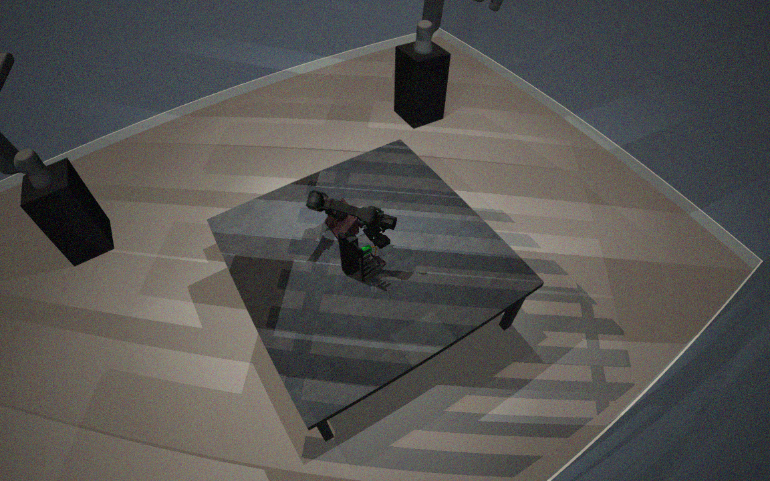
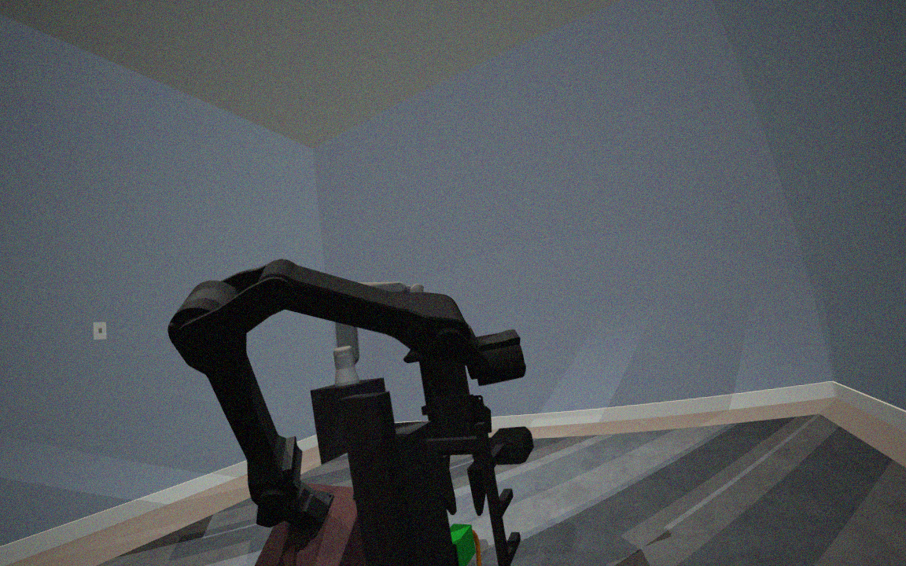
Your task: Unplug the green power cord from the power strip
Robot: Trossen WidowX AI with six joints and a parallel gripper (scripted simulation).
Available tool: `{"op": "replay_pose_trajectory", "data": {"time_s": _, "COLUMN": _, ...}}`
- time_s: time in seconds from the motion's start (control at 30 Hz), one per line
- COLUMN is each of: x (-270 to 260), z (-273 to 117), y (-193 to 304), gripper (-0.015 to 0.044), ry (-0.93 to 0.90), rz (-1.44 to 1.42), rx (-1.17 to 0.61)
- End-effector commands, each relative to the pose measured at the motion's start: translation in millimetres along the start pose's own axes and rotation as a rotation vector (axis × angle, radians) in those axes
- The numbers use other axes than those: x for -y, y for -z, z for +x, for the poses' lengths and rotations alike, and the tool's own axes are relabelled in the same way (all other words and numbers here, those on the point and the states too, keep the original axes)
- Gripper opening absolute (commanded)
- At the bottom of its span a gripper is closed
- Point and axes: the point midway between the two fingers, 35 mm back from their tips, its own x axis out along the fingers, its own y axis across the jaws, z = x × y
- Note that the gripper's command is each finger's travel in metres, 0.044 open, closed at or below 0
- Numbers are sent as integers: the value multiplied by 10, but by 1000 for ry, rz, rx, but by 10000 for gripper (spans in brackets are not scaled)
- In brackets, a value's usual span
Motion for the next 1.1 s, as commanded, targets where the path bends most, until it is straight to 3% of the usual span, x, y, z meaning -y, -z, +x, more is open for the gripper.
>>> {"op": "replay_pose_trajectory", "data": {"time_s": 0.0, "x": 10, "z": -17, "y": 17, "gripper": 160, "ry": 3, "rz": 6, "rx": 1}}
{"op": "replay_pose_trajectory", "data": {"time_s": 1.07, "x": 8, "z": 31, "y": 413, "gripper": 160, "ry": 2, "rz": 6, "rx": -1}}
